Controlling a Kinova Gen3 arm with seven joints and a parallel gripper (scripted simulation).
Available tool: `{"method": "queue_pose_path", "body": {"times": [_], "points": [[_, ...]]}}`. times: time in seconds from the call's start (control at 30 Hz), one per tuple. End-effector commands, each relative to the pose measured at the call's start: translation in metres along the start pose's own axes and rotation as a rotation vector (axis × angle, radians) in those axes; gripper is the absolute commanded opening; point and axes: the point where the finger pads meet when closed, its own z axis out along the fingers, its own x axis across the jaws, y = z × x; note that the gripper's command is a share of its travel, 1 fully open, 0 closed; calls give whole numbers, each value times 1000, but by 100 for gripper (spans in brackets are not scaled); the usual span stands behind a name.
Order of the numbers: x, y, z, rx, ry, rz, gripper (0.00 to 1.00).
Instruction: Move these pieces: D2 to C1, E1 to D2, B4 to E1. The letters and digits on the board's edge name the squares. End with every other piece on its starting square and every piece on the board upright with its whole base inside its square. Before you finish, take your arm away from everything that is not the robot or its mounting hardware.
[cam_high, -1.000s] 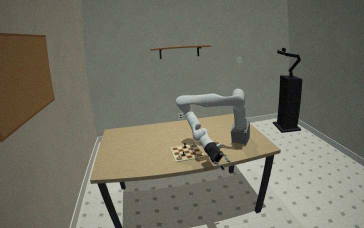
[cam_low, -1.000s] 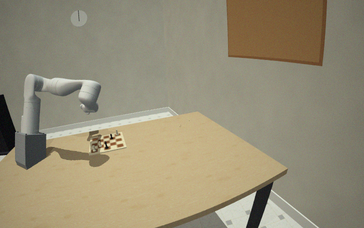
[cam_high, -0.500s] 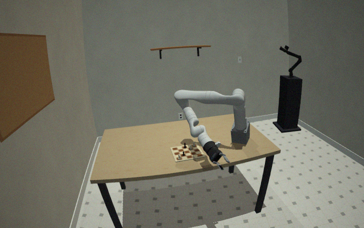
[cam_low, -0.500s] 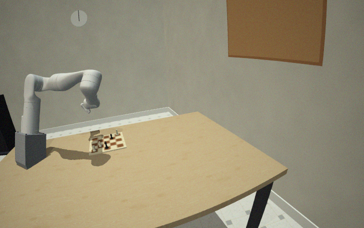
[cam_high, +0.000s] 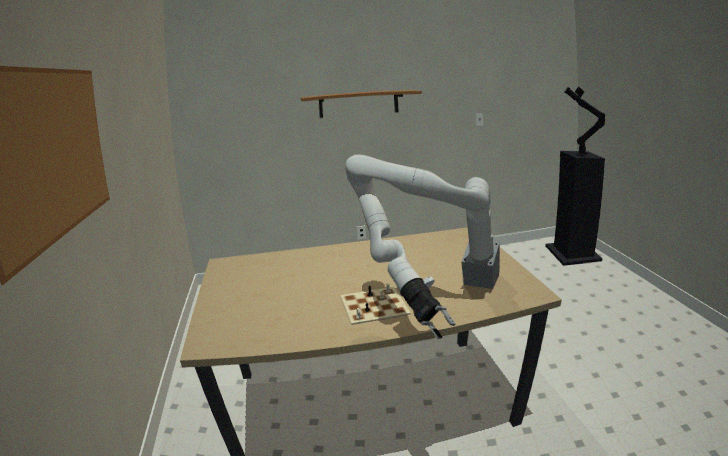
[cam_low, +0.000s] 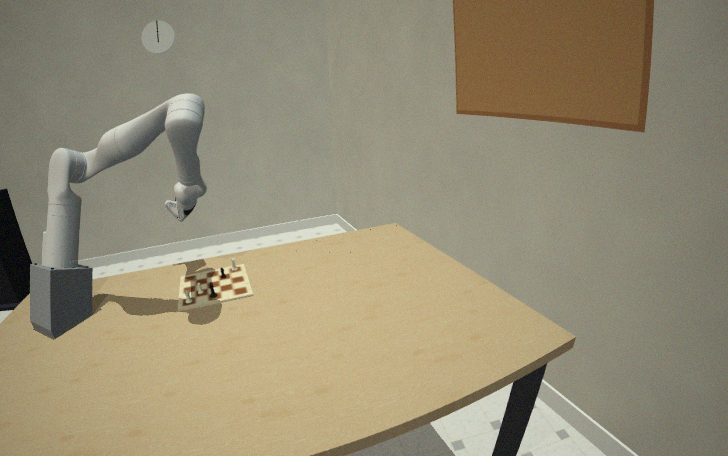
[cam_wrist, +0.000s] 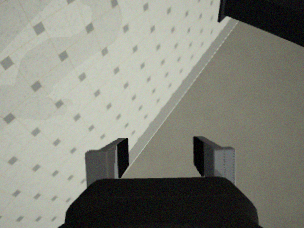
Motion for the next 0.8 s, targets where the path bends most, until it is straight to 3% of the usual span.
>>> {"method": "queue_pose_path", "body": {"times": [0.0, 0.17, 0.23, 0.5, 0.77], "points": [[-5, 3, -7, 86, -47, -55, 100], [-14, -2, -15, 181, -88, -70, 100], [-14, -2, -15, 181, -88, -70, 100], [-33, -13, -35, 412, -208, -109, 100], [-43, -18, -46, 538, -275, -131, 100]]}}
